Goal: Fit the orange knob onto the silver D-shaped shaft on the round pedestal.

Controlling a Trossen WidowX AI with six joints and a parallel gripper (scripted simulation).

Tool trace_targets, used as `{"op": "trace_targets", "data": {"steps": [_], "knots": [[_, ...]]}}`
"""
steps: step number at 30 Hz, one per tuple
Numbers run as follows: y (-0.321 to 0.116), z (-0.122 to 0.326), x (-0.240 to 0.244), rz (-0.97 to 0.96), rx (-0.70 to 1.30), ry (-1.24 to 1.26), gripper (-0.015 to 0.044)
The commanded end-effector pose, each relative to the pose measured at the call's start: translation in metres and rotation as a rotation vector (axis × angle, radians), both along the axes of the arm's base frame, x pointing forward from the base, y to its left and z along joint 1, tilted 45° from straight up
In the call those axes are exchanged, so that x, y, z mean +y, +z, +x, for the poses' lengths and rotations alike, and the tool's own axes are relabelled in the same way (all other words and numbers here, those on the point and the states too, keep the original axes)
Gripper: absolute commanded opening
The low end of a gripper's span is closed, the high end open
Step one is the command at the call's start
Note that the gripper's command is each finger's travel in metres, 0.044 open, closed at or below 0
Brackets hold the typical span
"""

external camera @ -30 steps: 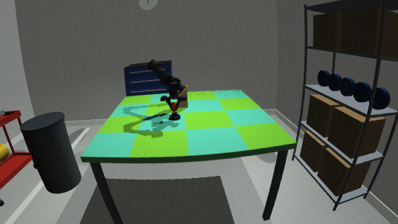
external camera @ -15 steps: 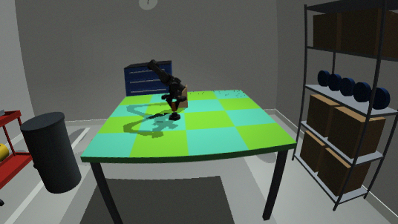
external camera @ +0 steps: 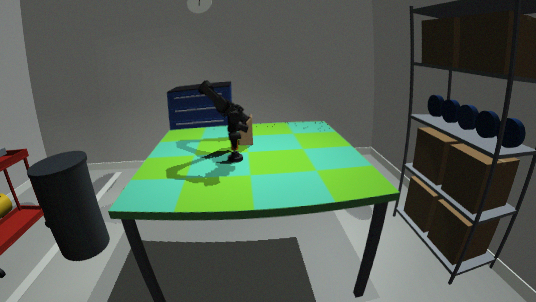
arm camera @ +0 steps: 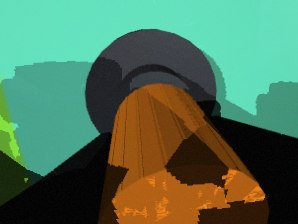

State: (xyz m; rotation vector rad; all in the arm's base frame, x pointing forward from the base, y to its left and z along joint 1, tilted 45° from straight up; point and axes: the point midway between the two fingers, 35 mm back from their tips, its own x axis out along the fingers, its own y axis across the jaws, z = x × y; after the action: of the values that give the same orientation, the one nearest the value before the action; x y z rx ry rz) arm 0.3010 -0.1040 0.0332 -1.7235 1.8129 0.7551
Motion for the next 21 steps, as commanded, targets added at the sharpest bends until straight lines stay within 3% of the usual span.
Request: {"op": "trace_targets", "data": {"steps": [1,21], "knots": [[0.0015,0.0010,0.0001,-0.018,-0.211,-0.206,0.0000],[-0.0004,0.0003,-0.0011,-0.020,-0.234,-0.228,0.0000]]}}
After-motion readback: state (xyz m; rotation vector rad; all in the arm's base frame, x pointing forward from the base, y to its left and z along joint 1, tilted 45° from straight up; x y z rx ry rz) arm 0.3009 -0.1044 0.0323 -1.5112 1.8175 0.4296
